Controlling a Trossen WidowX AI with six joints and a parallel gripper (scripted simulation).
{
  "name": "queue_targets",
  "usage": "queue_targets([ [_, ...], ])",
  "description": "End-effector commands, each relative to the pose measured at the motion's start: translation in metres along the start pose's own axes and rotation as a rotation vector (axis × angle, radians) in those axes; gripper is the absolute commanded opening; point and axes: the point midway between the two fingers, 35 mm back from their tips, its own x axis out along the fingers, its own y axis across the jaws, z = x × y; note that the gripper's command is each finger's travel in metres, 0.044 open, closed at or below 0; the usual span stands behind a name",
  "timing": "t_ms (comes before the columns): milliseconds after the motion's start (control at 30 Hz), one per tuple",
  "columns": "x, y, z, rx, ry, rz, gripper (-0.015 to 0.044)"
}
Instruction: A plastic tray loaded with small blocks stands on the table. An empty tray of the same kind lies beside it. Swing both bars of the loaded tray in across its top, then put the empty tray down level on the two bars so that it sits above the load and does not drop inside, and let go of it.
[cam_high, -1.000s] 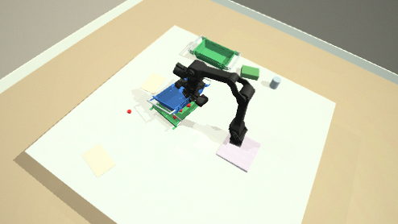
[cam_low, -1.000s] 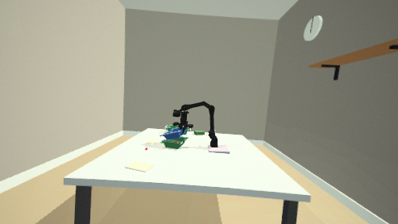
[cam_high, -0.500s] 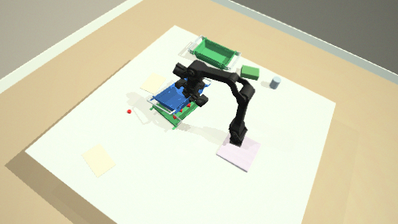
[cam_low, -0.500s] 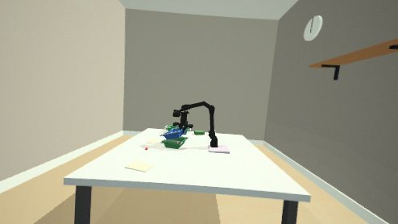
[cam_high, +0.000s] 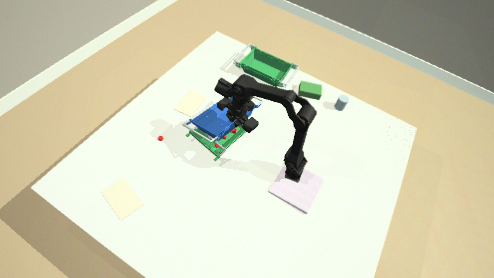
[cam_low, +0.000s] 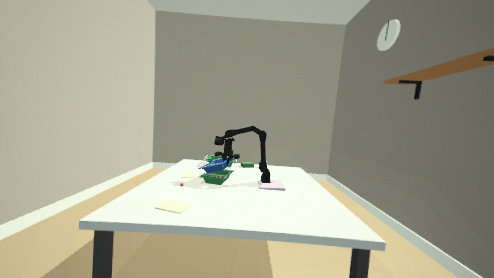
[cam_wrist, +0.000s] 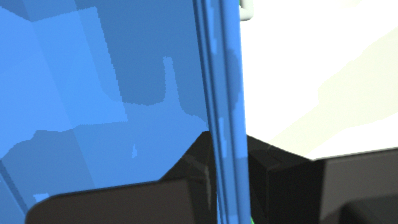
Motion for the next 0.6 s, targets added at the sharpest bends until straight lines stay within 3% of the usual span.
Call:
queue_targets([
  [0, 0.0031, -0.0044, -0.0027, -0.009, 0.003, -0.018, 0.0000],
  [567, 0.0003, -0.0003, -0.0001, 0.000, 0.000, -0.001, 0.0000],
])
